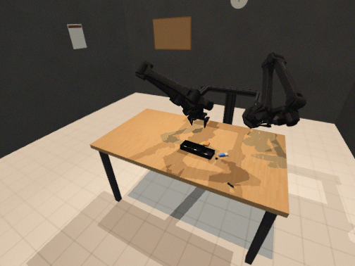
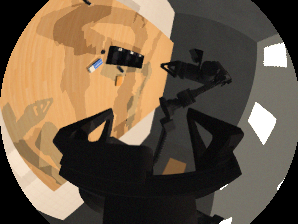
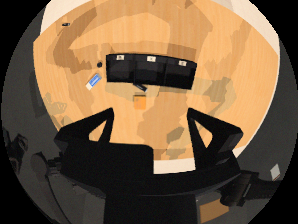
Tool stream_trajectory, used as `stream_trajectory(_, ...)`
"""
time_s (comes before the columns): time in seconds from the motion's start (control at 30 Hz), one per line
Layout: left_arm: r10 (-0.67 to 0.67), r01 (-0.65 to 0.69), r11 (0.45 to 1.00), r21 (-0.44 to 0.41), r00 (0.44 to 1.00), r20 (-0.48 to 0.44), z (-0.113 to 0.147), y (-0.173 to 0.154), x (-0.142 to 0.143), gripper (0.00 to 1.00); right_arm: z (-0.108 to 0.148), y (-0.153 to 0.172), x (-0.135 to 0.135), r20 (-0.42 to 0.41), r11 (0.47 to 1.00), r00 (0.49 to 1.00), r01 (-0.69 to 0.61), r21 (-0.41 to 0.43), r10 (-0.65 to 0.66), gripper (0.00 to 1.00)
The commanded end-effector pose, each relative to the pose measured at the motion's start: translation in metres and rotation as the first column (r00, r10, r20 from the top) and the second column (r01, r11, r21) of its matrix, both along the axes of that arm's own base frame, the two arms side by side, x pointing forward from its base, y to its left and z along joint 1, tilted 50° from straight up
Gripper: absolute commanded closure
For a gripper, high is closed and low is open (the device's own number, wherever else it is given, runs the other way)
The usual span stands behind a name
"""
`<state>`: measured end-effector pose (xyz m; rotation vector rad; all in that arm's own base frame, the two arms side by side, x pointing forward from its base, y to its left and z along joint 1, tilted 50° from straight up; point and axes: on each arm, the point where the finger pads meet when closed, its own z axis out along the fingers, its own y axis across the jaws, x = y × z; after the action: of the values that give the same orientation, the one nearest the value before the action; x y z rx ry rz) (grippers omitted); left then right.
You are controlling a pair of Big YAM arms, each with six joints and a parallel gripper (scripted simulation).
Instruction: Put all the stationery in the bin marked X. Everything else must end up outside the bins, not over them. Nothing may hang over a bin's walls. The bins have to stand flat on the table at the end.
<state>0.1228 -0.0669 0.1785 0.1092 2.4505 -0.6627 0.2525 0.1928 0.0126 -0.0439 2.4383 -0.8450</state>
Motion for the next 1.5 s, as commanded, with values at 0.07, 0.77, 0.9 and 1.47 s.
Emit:
stream_trajectory(0.07, 0.021, -0.021, 1.0, -0.014, 1.0, -0.015, -0.001, -0.001, -0.002, 0.0, 0.006, -0.009, 0.001, -0.006, 1.0, 1.0, 0.007, -0.009, -0.007, 0.0)
stream_trajectory(0.77, 0.021, -0.021, 1.0, -0.014, 1.0, -0.015, -0.001, -0.001, -0.002, 0.0, -0.037, -0.043, 0.047, 0.045, 0.997, 0.997, 0.068, 0.034, -0.069, 0.0)
stream_trajectory(0.9, 0.021, -0.021, 1.0, -0.014, 1.0, -0.015, -0.001, -0.001, -0.002, 0.0, -0.055, -0.06, 0.07, 0.042, 0.997, 0.997, 0.068, 0.035, -0.07, 0.0)
stream_trajectory(1.47, 0.021, -0.021, 1.0, -0.014, 1.0, -0.015, -0.001, -0.001, -0.002, 0.0, -0.072, -0.067, 0.102, 0.058, 0.998, 0.998, 0.032, 0.053, -0.035, 0.0)
